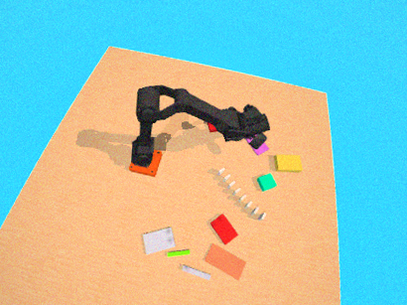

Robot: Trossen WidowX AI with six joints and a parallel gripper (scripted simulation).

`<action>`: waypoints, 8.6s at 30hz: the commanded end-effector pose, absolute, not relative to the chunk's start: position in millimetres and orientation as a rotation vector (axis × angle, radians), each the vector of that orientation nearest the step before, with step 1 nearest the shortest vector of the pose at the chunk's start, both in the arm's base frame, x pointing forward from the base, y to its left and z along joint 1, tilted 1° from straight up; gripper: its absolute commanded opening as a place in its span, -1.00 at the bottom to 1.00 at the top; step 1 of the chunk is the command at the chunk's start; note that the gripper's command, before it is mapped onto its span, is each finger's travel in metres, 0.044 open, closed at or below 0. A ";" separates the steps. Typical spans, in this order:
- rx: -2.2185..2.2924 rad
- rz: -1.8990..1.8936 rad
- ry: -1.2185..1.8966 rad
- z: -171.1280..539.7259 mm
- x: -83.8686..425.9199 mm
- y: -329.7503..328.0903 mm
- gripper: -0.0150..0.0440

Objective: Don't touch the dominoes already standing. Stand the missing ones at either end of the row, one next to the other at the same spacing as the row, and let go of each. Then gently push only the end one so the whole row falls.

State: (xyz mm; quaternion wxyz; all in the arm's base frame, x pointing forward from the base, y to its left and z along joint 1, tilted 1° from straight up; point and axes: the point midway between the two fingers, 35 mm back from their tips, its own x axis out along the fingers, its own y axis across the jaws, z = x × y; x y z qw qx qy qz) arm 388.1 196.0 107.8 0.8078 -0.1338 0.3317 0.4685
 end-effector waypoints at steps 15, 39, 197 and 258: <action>-0.086 1.077 0.439 108.7 386.3 179.9 -0.41; 0.006 1.242 0.117 122.7 332.0 148.1 -0.41; 0.163 -0.156 1.543 107.1 290.3 165.8 1.00; 0.166 -0.153 1.543 95.0 298.4 170.6 -0.13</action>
